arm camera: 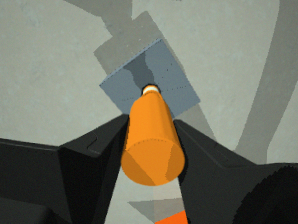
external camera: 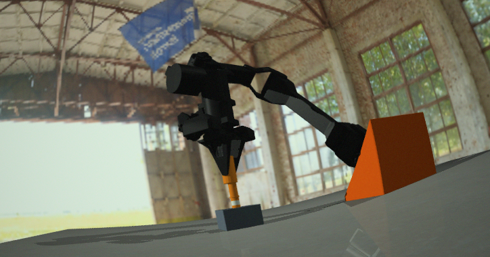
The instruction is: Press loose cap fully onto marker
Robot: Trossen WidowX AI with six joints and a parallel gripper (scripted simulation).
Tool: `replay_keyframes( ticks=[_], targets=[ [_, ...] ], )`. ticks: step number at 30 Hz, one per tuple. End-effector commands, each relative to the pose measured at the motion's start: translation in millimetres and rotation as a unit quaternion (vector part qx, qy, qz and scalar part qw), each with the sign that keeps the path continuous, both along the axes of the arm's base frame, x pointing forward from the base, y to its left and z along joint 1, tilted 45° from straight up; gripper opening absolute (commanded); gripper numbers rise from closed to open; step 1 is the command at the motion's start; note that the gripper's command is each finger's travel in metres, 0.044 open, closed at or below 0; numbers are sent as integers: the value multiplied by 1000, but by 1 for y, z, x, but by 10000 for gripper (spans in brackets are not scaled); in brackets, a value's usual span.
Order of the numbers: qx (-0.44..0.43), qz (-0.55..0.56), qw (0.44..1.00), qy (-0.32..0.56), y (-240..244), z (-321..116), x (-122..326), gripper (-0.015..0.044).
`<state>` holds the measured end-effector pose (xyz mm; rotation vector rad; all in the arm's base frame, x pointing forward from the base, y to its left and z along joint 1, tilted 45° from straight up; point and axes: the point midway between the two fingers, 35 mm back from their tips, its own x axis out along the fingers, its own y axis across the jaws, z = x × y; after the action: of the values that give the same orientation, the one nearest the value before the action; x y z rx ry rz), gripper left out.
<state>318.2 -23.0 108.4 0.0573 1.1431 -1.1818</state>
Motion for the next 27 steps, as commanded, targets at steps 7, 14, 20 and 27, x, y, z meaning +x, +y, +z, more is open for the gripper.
replay_keyframes(
  ticks=[7,14,20,27],
  targets=[
    [-3,2,1000,3,-12,-13,-3,0],
    [-4,2,1000,3,-19,-19,-4,0],
    [-4,2,1000,3,-20,-20,-4,0],
    [-4,2,1000,3,-20,-20,-4,0]
  ],
)
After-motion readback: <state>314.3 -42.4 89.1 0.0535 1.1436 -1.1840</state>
